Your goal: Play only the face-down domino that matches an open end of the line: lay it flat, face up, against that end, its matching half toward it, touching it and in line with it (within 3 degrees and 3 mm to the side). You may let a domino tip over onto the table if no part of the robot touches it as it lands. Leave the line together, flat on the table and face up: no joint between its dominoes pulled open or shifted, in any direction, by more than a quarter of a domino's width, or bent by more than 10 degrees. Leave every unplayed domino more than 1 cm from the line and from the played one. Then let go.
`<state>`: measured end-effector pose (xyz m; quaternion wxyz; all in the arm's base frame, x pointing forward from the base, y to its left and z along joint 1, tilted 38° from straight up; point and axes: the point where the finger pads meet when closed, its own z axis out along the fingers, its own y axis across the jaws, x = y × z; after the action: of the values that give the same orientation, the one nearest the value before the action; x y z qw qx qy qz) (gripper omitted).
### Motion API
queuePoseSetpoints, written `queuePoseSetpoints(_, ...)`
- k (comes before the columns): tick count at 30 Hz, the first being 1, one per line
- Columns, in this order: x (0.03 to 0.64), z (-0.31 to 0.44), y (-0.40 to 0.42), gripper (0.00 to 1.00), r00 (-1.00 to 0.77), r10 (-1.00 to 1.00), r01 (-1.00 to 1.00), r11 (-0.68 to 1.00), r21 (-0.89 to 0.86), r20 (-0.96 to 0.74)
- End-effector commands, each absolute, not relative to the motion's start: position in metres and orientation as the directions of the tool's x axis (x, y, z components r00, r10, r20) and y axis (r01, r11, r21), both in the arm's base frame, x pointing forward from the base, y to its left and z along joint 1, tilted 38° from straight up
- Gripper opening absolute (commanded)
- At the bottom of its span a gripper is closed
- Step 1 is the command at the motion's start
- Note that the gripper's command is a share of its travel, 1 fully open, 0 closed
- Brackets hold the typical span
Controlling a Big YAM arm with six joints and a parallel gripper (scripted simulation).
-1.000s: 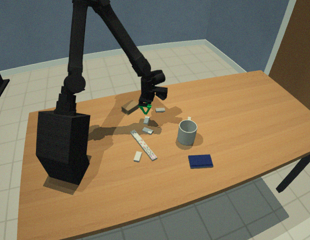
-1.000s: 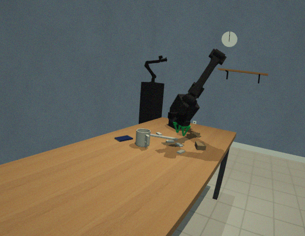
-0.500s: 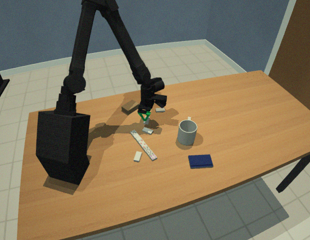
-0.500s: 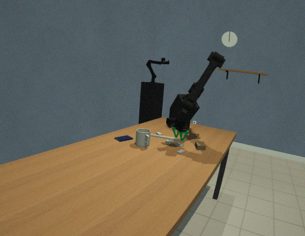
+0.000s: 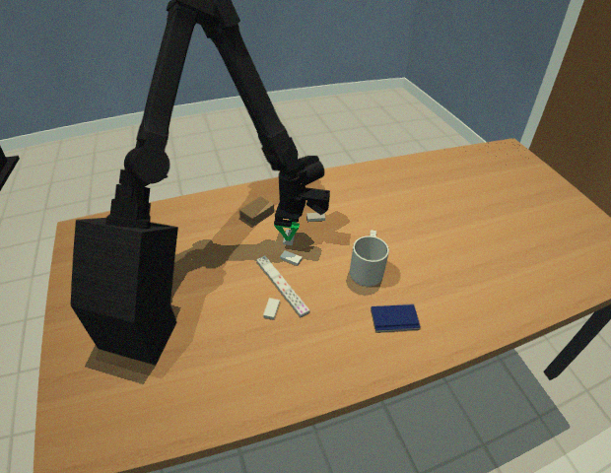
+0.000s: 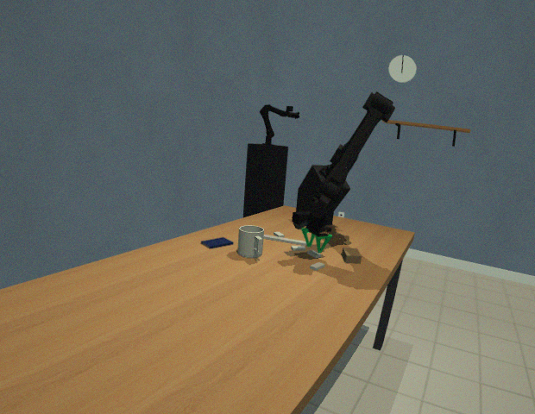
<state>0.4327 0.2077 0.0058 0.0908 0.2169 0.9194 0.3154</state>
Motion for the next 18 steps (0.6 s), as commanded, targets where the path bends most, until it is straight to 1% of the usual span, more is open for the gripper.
queuePoseSetpoints(1,0.4435,0.0113,0.2098,0.74,-0.885,0.463,0.331,0.701,0.632,-0.051)
queuePoseSetpoints(5,0.4357,0.0084,0.2081,0.74,-0.889,0.456,0.335,0.706,0.624,-0.038)
queuePoseSetpoints(18,0.4409,0.0081,0.2106,0.74,-0.894,0.445,0.315,0.711,0.629,-0.055)
